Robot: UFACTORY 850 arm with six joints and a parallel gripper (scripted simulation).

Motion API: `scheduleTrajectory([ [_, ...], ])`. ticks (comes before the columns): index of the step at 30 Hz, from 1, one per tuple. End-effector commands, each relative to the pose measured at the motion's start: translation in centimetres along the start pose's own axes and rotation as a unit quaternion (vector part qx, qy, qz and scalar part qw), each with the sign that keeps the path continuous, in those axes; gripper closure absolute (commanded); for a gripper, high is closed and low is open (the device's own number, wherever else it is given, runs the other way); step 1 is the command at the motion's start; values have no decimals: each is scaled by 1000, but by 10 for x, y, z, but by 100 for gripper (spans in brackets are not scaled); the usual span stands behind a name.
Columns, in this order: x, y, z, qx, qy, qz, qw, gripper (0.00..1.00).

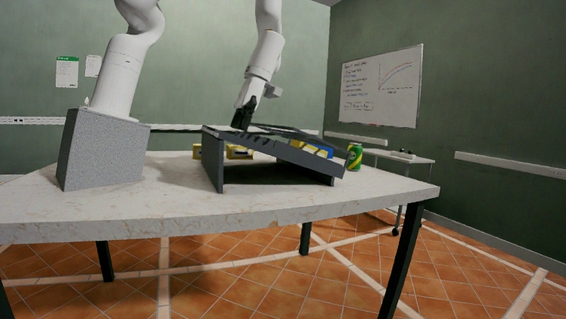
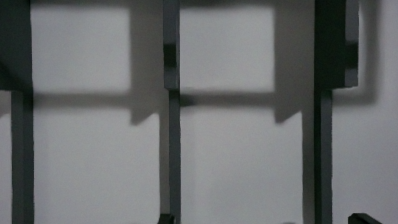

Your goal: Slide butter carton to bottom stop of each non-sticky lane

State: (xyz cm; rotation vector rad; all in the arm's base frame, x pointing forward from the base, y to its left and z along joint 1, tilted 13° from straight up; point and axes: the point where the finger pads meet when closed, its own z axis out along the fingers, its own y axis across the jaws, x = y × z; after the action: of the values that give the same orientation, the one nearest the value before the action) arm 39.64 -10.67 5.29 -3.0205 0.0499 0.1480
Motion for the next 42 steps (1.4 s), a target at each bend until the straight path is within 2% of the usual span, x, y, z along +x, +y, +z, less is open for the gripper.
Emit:
scheduleTrajectory([
  [1, 0, 0, 0, 0, 1, 0, 1000, 0],
  [3, 0, 0, 0, 0, 1, 0, 1000, 0],
  [4, 1, 0, 0, 0, 1, 0, 1000, 100],
  [37, 1, 0, 0, 0, 1, 0, 1000, 100],
  [38, 1, 0, 0, 0, 1, 0, 1000, 0],
  [42, 1, 0, 0, 0, 1, 0, 1000, 0],
])
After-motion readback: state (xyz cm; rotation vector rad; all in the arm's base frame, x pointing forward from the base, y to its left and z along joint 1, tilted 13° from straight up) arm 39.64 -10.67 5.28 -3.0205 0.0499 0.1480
